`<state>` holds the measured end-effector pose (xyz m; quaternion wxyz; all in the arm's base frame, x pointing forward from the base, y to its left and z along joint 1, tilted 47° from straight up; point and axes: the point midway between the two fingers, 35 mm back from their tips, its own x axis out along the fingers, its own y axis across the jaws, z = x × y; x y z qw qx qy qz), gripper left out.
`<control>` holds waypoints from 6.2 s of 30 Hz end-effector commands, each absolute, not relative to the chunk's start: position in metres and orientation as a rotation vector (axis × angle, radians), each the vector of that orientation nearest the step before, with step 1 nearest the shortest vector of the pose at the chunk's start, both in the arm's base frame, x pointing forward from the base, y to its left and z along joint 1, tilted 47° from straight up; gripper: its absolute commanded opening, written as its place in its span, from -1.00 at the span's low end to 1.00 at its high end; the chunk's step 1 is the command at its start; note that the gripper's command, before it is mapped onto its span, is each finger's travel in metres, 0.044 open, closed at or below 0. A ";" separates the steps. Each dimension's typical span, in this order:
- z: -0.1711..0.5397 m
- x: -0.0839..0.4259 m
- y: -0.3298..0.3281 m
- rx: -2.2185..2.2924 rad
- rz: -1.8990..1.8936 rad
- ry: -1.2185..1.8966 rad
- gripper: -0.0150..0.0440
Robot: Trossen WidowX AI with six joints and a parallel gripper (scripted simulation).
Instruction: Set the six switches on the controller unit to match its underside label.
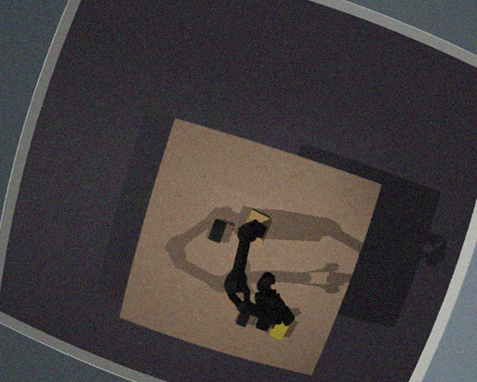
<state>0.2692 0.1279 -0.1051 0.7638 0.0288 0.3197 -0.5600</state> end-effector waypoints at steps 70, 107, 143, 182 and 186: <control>-0.143 0.241 0.165 0.142 -1.222 0.803 0.65; -0.165 0.228 0.177 0.197 -1.222 0.878 0.65; -0.188 0.216 0.186 0.219 -1.221 0.909 0.65; -0.217 0.204 0.189 0.221 -1.220 0.910 0.65; -0.220 0.203 0.189 0.221 -1.220 0.910 0.65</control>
